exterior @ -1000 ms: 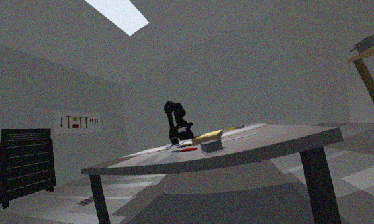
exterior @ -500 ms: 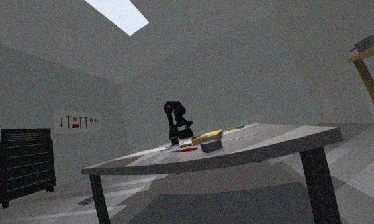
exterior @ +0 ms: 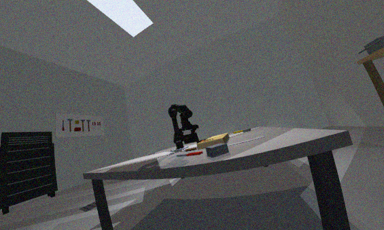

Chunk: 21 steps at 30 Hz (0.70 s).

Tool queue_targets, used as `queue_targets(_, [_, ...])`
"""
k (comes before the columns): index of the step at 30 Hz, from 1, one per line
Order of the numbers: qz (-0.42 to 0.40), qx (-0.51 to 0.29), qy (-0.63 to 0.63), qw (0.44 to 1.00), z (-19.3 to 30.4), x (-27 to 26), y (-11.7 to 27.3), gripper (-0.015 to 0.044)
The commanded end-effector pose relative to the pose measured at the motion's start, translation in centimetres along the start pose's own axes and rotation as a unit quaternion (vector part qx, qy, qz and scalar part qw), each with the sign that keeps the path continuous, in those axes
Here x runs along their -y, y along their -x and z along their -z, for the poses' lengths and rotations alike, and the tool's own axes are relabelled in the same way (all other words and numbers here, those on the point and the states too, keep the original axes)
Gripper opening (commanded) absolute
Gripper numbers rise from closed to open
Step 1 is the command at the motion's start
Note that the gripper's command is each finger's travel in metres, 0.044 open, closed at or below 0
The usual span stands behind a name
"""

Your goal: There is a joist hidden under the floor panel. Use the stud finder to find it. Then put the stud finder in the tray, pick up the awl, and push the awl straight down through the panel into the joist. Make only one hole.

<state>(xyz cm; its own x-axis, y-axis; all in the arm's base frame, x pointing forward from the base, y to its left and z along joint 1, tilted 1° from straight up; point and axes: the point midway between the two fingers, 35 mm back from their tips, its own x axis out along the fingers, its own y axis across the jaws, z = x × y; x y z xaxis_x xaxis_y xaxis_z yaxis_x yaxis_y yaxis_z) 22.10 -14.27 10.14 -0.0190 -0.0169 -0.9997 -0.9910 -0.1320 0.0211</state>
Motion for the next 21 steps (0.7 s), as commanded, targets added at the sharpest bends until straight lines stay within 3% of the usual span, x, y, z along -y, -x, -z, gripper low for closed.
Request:
queue_targets(1, [0.003, -0.014, -0.002, 1.0, 0.06, 0.0, 0.23, 0.0])
queue_targets(21, [0.001, -0.094, -0.003, 0.996, -0.39, 0.0, 0.07, 0.0])
